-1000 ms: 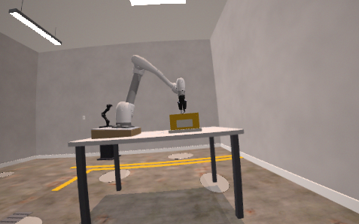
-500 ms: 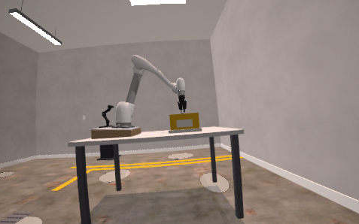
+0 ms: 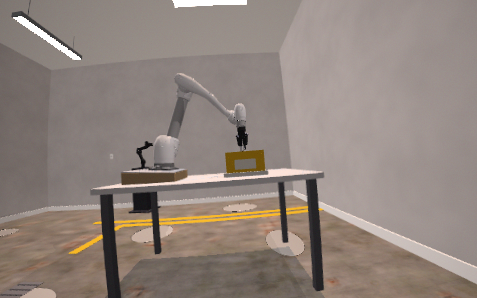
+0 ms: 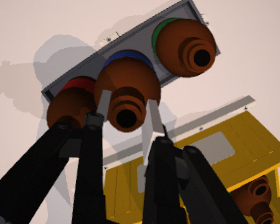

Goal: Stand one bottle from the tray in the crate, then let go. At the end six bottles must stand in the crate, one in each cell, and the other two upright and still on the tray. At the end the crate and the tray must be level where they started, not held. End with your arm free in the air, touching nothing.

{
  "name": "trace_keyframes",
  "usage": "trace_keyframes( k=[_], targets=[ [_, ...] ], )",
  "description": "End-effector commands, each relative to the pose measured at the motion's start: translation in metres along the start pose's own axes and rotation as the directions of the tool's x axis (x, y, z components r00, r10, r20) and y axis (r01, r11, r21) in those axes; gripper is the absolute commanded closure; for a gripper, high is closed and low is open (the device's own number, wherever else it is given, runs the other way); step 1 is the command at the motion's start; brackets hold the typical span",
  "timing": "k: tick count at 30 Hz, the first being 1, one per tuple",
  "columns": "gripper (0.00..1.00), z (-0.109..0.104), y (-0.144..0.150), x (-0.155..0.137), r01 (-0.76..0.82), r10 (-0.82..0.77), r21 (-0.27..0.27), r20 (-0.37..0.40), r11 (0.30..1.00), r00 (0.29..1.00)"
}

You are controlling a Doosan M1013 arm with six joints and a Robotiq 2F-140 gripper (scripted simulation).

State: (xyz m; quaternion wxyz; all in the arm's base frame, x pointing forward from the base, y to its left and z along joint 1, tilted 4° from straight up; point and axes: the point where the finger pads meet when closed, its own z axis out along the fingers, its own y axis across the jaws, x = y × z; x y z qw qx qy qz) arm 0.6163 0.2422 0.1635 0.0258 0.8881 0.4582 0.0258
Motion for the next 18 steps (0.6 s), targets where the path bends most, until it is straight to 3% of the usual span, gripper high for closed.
trace_keyframes(
  k=[1,18],
  targets=[
    [1.00,-0.0001,0.0000,0.0000,0.000,0.000,0.000,0.000,1.000,1.000],
    [1.00,-0.0019,0.0000,0.0000,0.000,0.000,0.000,0.000,1.000,1.000]
  ],
)
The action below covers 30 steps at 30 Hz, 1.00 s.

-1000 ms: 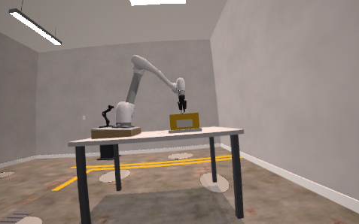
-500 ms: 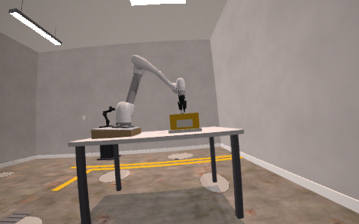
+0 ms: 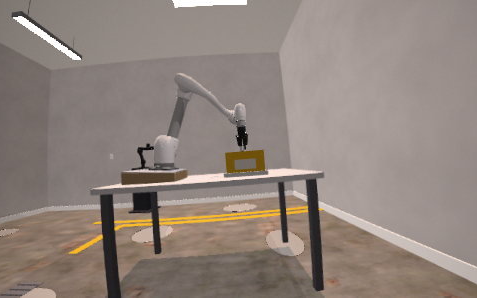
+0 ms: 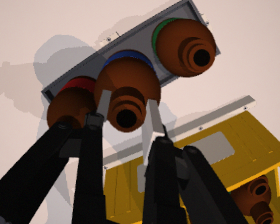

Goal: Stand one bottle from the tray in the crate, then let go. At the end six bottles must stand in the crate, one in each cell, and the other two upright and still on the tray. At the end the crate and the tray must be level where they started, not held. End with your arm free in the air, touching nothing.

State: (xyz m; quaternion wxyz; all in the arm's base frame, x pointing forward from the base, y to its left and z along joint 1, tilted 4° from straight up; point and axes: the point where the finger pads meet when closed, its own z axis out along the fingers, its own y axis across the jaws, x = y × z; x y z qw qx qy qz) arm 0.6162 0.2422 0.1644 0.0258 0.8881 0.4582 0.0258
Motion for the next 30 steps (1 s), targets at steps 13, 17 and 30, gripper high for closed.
trace_keyframes(
  k=[13,17,30],
  targets=[
    [1.00,-0.009,0.000,0.000,0.000,0.000,0.000,0.000,1.000,1.000],
    [1.00,-0.014,0.000,0.000,0.000,0.000,0.000,0.000,1.000,1.000],
    [1.00,-0.027,0.000,0.000,0.000,0.000,0.000,0.000,1.000,1.000]
  ],
)
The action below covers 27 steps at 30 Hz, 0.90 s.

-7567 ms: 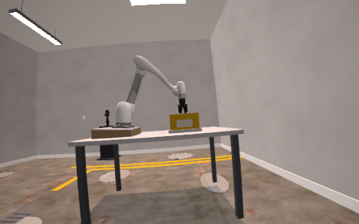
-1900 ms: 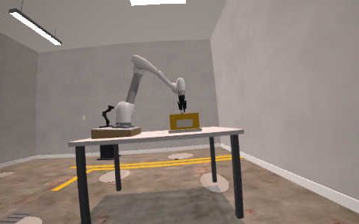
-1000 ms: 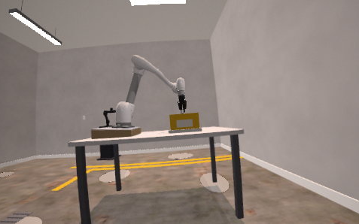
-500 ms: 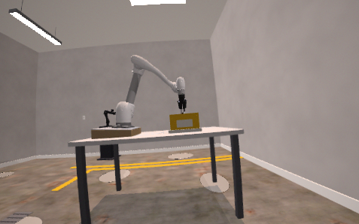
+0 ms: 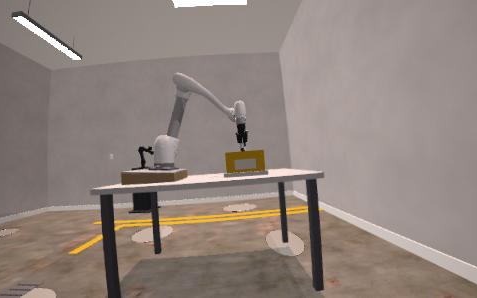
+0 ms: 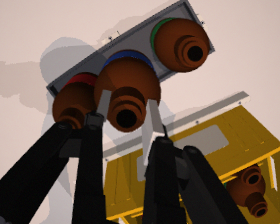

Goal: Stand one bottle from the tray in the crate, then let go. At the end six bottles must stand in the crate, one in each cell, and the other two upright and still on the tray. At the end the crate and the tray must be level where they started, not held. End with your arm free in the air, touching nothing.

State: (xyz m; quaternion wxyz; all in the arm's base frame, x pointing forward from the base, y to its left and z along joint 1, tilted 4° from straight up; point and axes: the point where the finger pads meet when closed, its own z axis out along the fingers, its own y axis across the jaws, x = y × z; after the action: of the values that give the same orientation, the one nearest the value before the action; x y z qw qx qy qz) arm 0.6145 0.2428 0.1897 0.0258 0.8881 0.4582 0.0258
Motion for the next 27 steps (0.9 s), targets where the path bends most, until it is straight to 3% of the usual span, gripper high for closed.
trace_keyframes(
  k=[1,27],
  targets=[
    [1.00,-0.003,0.000,0.000,0.000,0.000,0.000,0.000,1.000,1.000],
    [1.00,-0.014,0.000,0.000,0.000,0.000,0.000,0.000,1.000,1.000]
  ],
)
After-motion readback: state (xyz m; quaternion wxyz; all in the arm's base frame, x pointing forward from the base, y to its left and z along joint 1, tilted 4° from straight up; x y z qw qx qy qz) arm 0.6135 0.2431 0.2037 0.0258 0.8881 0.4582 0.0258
